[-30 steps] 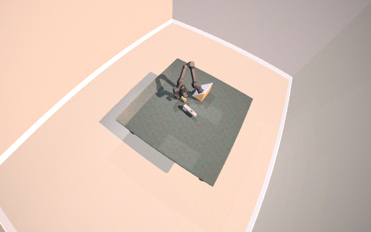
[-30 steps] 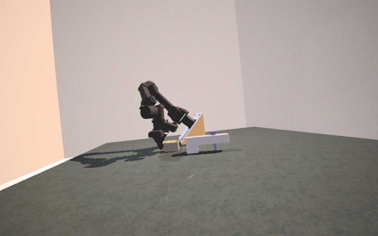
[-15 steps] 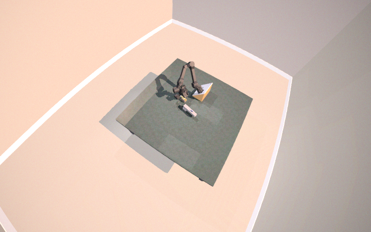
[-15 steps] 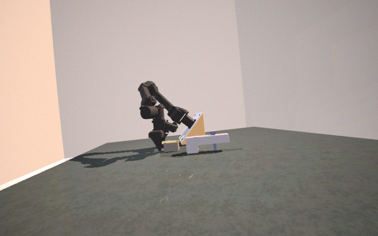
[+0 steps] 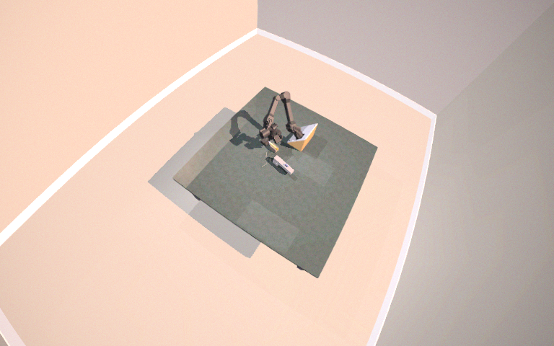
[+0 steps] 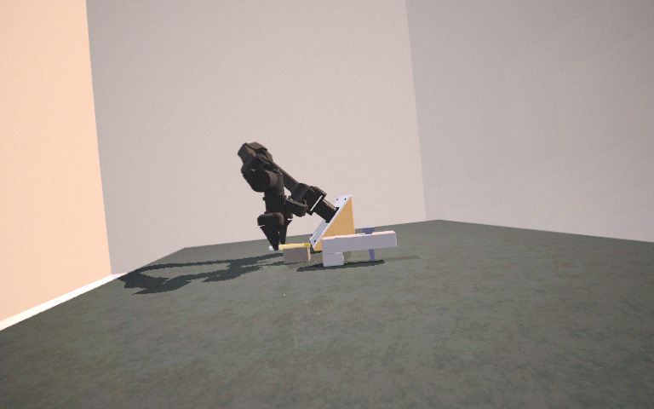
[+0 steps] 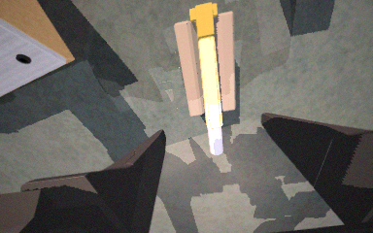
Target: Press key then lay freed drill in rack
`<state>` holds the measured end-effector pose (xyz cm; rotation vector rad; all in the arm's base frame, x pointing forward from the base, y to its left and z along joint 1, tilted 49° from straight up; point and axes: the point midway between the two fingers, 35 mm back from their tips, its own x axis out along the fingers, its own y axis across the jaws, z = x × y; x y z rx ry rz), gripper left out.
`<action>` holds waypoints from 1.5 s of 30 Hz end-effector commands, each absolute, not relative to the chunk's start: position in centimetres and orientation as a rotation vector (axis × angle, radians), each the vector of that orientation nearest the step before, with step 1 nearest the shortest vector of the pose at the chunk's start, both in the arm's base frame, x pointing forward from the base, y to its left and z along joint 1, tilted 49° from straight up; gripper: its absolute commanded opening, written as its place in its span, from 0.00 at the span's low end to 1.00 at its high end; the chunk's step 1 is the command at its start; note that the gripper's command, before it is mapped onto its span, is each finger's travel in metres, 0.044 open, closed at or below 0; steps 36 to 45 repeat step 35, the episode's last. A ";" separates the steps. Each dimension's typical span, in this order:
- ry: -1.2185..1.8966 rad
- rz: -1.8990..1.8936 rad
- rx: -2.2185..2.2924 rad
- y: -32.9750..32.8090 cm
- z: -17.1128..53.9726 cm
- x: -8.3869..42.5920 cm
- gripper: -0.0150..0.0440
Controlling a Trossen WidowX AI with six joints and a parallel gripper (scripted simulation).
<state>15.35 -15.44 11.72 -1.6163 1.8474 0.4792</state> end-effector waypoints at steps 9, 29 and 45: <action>1.846 0.468 -1.617 -12.3 15.0 15.7 1.00; 0.841 0.348 -1.815 0.0 27.0 25.7 1.00; 0.485 0.352 -1.794 5.0 32.9 25.6 1.00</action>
